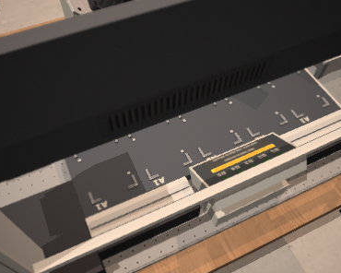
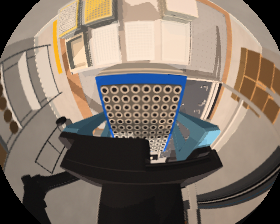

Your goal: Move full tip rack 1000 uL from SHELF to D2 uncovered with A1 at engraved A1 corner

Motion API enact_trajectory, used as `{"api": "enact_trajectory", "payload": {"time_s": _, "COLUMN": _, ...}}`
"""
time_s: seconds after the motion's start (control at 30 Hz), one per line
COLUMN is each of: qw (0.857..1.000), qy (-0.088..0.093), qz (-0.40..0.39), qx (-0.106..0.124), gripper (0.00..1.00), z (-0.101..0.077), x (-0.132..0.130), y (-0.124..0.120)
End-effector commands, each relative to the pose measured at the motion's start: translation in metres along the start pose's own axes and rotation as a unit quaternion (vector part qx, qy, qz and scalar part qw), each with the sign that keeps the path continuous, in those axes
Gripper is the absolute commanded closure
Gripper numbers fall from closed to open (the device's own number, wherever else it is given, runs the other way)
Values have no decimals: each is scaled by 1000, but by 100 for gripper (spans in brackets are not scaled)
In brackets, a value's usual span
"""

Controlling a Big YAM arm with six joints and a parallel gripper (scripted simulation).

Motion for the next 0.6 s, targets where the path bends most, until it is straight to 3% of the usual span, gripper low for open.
{"api": "enact_trajectory", "payload": {"time_s": 0.0, "qw": 1000, "qy": -10, "qz": -21, "qx": 0, "gripper": 100, "z": -8, "x": 7, "y": -11}}
{"api": "enact_trajectory", "payload": {"time_s": 0.13, "qw": 1000, "qy": -6, "qz": -17, "qx": 2, "gripper": 100, "z": -6, "x": 6, "y": -23}}
{"api": "enact_trajectory", "payload": {"time_s": 0.17, "qw": 999, "qy": -18, "qz": -28, "qx": 0, "gripper": 100, "z": -16, "x": -7, "y": -13}}
{"api": "enact_trajectory", "payload": {"time_s": 0.23, "qw": 999, "qy": -27, "qz": -36, "qx": -1, "gripper": 100, "z": -17, "x": -21, "y": -14}}
{"api": "enact_trajectory", "payload": {"time_s": 0.43, "qw": 999, "qy": -27, "qz": -36, "qx": 0, "gripper": 100, "z": -17, "x": -41, "y": -19}}
{"api": "enact_trajectory", "payload": {"time_s": 0.47, "qw": 1000, "qy": -16, "qz": -25, "qx": 1, "gripper": 100, "z": -10, "x": -42, "y": -28}}
{"api": "enact_trajectory", "payload": {"time_s": 0.5, "qw": 999, "qy": -26, "qz": -34, "qx": 0, "gripper": 100, "z": -17, "x": -50, "y": -22}}
{"api": "enact_trajectory", "payload": {"time_s": 0.57, "qw": 999, "qy": -28, "qz": -36, "qx": 0, "gripper": 100, "z": -17, "x": -56, "y": -23}}
Point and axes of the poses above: the point where the finger pads meet when closed, its own z axis out along the fingers, its own x axis across the jaws, y = z × x, the point moved 5 cm from there along -z, back along the fingers, and after that the axes turned 14 degrees about -z, right-handed, at the moved point
